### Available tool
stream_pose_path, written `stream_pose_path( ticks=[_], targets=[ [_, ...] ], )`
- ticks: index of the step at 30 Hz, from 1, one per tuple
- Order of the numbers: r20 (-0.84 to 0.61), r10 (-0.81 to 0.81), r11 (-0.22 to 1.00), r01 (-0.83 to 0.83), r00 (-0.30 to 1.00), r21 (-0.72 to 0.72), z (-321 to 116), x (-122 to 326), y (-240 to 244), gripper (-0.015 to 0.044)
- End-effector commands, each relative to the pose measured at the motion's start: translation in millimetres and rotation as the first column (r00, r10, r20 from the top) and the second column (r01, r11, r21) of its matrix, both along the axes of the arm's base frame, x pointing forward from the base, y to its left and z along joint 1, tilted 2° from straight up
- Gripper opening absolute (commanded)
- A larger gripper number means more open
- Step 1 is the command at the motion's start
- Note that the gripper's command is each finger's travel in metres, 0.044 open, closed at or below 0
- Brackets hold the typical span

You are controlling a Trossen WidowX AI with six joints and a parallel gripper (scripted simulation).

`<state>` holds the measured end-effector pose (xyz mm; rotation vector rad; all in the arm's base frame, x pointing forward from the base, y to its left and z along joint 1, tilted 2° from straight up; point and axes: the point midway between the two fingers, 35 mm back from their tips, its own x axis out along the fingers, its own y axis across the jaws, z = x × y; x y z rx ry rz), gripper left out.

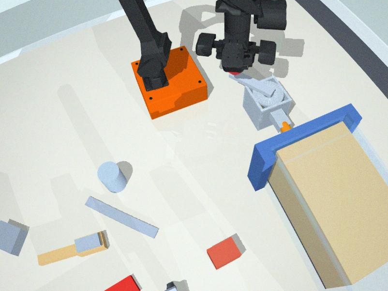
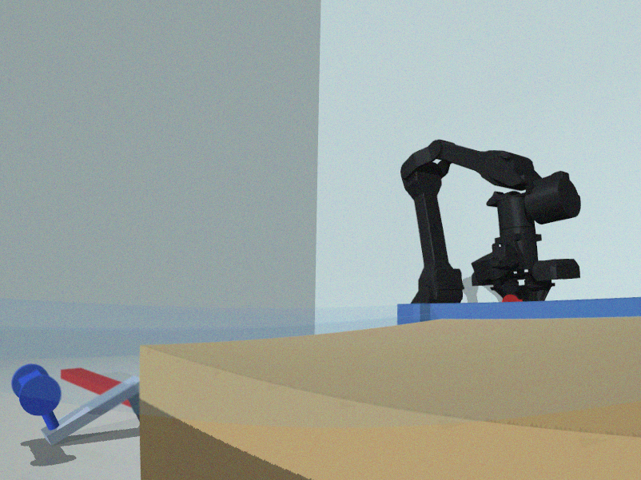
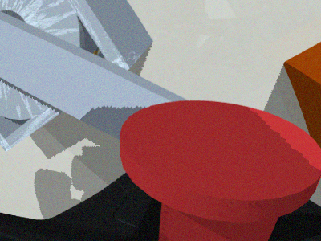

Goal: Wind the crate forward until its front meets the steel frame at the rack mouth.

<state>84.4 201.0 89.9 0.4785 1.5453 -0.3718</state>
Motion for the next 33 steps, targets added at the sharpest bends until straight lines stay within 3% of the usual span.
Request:
stream_pose_path(
  ticks=[1, 33],
  targets=[
    [0.023, -0.015, 1.0, 0.016, 1.0, -0.021, -0.2, 9.8, -11.8, 0.0],
    [0.028, -0.015, 1.0, 0.016, 0.999, -0.024, 0.0, 55.1, -36.1, 0.0]
  ],
)
